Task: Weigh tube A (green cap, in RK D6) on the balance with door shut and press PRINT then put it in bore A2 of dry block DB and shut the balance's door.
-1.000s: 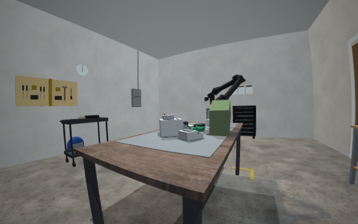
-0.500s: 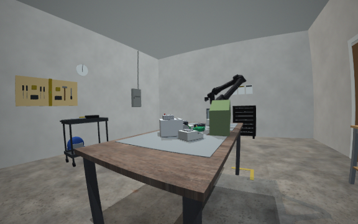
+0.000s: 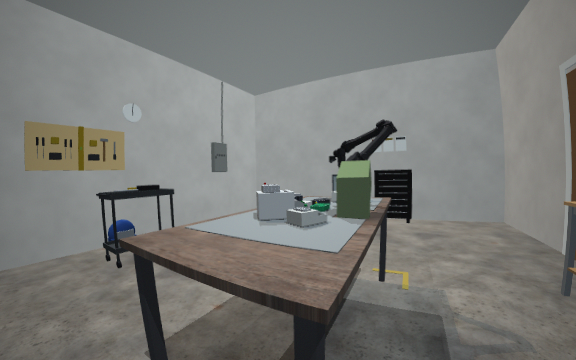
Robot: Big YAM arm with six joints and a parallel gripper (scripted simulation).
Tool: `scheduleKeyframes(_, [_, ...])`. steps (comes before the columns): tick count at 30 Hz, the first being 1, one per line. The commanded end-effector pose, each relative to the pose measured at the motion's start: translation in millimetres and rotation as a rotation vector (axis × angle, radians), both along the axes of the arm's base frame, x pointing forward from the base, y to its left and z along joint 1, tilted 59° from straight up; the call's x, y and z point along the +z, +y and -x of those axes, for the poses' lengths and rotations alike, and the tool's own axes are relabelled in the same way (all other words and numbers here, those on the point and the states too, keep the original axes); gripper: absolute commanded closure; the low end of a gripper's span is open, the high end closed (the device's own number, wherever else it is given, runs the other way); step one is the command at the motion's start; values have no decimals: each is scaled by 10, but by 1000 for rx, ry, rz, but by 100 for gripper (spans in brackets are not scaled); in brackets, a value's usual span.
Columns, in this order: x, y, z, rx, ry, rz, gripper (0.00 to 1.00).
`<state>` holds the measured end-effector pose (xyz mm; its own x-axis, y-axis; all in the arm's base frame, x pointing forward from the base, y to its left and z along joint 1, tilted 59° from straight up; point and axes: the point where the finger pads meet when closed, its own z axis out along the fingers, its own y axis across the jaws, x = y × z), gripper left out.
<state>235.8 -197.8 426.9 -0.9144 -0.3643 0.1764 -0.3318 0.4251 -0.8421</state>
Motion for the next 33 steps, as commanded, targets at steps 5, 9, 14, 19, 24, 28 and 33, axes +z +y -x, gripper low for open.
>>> scheduleKeyframes(5, [-58,73,79,-1,-9,2,94])
scheduleKeyframes(9, [-92,89,91,-1,-9,2,94])
scheduleKeyframes(14, [-119,101,100,-1,-9,2,94])
scheduleKeyframes(19, [-161,121,117,-1,-9,2,94])
scheduleKeyframes(24, [-204,141,133,-1,-8,2,94])
scheduleKeyframes(28, [-230,153,142,-1,-8,2,94])
scheduleKeyframes(33, [-264,169,155,-1,-8,2,94])
